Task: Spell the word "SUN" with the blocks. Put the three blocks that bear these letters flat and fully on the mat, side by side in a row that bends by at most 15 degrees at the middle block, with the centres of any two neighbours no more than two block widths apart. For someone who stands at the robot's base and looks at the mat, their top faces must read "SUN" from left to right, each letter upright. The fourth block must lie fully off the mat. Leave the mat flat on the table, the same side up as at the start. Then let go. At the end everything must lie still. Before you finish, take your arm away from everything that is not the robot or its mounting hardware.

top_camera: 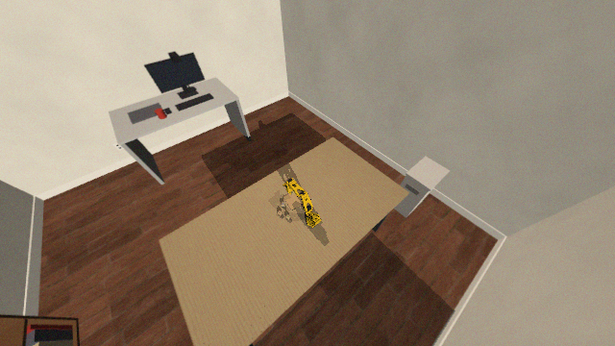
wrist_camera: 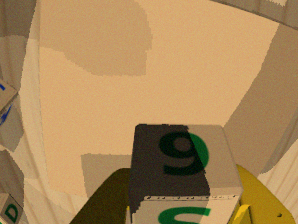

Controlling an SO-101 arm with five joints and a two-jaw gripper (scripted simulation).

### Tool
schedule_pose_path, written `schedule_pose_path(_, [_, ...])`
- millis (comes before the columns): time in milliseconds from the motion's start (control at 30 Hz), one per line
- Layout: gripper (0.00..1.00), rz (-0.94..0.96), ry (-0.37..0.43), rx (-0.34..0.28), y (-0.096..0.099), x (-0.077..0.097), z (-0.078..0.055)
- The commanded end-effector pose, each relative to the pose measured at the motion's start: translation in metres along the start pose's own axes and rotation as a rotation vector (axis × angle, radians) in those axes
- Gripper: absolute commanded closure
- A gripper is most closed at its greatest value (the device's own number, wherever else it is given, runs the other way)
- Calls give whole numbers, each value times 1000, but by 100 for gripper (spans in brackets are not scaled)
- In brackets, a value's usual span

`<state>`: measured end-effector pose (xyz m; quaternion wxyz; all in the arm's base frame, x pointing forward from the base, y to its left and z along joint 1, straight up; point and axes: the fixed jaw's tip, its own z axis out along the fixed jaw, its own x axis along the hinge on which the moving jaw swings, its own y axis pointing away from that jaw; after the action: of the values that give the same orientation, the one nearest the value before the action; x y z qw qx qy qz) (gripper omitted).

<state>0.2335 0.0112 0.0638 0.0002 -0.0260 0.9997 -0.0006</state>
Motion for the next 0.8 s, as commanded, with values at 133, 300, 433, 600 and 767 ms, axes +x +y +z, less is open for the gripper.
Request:
schedule_pose_path(133, [100, 11, -93, 3, -2, -7, -19])
schedule_pose_path(300, [100, 71, -92, 5, -16, -4, -19])
schedule_pose_path(433, [100, 166, -91, 9, -38, 3, -18])
schedule_pose_path(600, [100, 261, -89, 14, -58, 12, -17])
schedule_pose_path(767, [100, 447, -85, 21, -94, 34, -14])
